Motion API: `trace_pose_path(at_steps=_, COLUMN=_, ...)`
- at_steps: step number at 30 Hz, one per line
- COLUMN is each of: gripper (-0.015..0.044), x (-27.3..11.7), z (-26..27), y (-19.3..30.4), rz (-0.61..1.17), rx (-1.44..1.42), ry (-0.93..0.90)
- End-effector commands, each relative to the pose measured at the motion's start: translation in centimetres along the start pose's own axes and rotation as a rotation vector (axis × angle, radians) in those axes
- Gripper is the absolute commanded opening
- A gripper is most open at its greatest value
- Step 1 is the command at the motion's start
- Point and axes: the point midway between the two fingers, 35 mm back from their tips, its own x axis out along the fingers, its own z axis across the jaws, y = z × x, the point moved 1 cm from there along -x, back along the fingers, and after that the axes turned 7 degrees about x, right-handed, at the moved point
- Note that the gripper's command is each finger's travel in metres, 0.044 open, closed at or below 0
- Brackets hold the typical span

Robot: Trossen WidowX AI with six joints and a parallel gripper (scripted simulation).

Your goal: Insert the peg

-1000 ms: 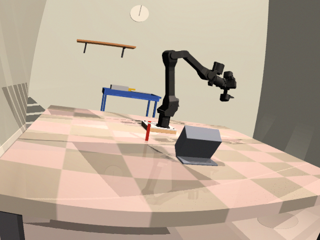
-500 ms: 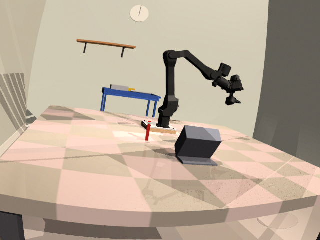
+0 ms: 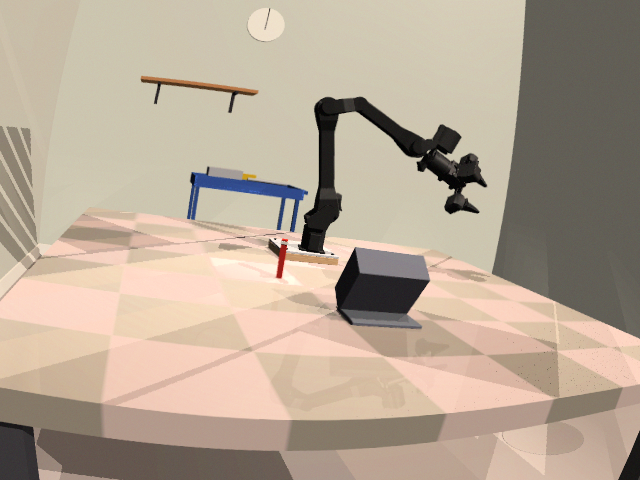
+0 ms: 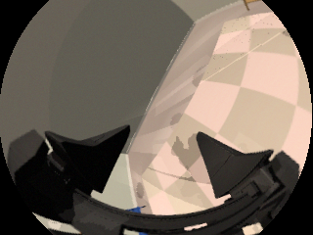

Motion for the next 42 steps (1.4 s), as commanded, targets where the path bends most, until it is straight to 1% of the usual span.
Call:
trace_pose_path(at_steps=1, gripper=0.0440, x=-0.2, z=-0.9, y=-1.7, rz=-0.032, rx=-0.010, ry=0.027)
trace_pose_path(at_steps=8, gripper=0.0440, x=-0.9, z=-2.3, y=-4.3, rz=-0.073, rx=-0.013, ry=0.051)
trace_pose_path(at_steps=24, gripper=0.0440, x=-2.4, z=-7.4, y=-10.7, rz=-0.182, rx=-0.047, ry=0.243)
trace_pose_path(at_steps=42, gripper=0.0440, x=-6.2, z=-13.4, y=-16.6, rz=-0.277, rx=-0.051, ry=0.460)
